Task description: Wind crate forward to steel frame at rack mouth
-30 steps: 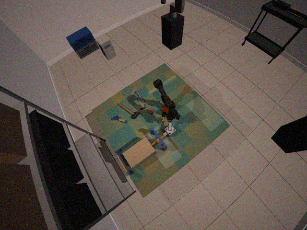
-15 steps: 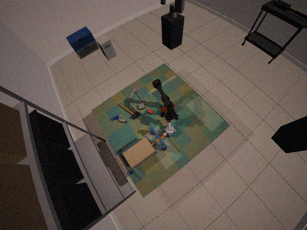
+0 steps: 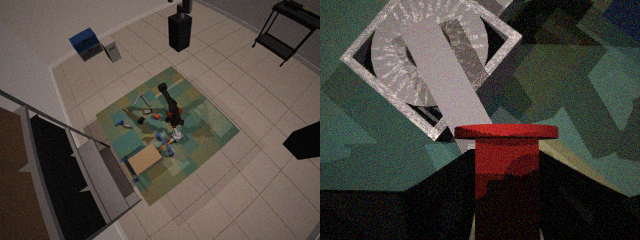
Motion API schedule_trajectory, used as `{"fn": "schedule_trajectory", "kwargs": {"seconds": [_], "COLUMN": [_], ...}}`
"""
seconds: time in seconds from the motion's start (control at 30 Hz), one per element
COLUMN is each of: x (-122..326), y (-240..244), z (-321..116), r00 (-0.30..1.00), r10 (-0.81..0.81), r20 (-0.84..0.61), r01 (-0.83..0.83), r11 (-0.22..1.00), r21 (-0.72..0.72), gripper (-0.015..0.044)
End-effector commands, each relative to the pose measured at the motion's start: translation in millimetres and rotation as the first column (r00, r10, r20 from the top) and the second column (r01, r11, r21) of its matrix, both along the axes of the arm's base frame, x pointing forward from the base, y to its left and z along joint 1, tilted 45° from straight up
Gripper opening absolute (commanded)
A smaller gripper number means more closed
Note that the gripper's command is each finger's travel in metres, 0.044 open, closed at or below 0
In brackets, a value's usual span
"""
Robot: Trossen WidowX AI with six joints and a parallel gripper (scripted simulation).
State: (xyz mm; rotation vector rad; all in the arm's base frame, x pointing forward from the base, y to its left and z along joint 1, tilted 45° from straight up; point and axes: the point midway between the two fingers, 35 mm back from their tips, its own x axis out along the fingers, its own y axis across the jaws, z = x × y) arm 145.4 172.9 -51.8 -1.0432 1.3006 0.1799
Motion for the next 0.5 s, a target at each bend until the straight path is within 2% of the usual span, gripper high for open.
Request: {"fn": "schedule_trajectory", "kwargs": {"seconds": [0.0,0.47], "x": [11.8,26.1], "y": [-4.5,-6.1], "z": [0.5,2.4], "r00": [1.000,1.000], "r10": [-0.005,-0.005], "r20": [0.028,0.029], "r01": [0.005,0.005], "r11": [1.000,1.000], "r21": [-0.010,-0.010], "gripper": [0.0000,0.0000]}}
